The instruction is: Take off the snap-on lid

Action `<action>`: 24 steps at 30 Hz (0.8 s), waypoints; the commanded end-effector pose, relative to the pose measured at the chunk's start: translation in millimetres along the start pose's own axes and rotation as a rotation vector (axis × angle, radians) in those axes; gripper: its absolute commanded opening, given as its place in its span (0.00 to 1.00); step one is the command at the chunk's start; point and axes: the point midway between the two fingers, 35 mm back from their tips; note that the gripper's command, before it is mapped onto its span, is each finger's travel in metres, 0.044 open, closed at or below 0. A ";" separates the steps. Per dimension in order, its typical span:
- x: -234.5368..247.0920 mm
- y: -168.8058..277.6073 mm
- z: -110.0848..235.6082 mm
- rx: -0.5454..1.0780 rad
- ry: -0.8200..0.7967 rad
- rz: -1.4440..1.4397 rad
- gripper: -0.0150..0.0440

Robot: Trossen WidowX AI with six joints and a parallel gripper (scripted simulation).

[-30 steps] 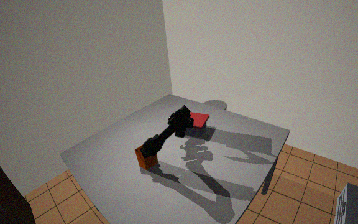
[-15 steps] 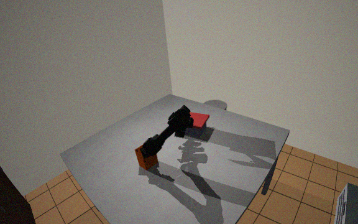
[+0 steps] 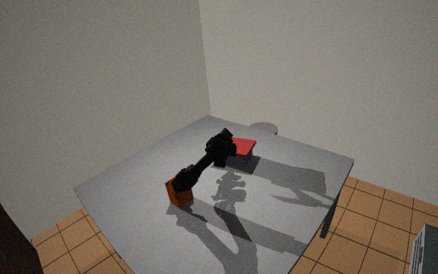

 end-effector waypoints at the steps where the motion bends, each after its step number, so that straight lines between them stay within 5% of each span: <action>1: 2.8 0.0 2.3 -0.002 -0.005 0.000 0.25; 24: 6.1 -0.4 5.6 -0.002 -0.005 -0.001 0.25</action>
Point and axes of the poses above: the point midway between the two fingers, 35 mm back from their tips, its own z axis back along the fingers, its own x axis across the jaws, y = z × x, and after that the axes turned 13 degrees about z, right-handed
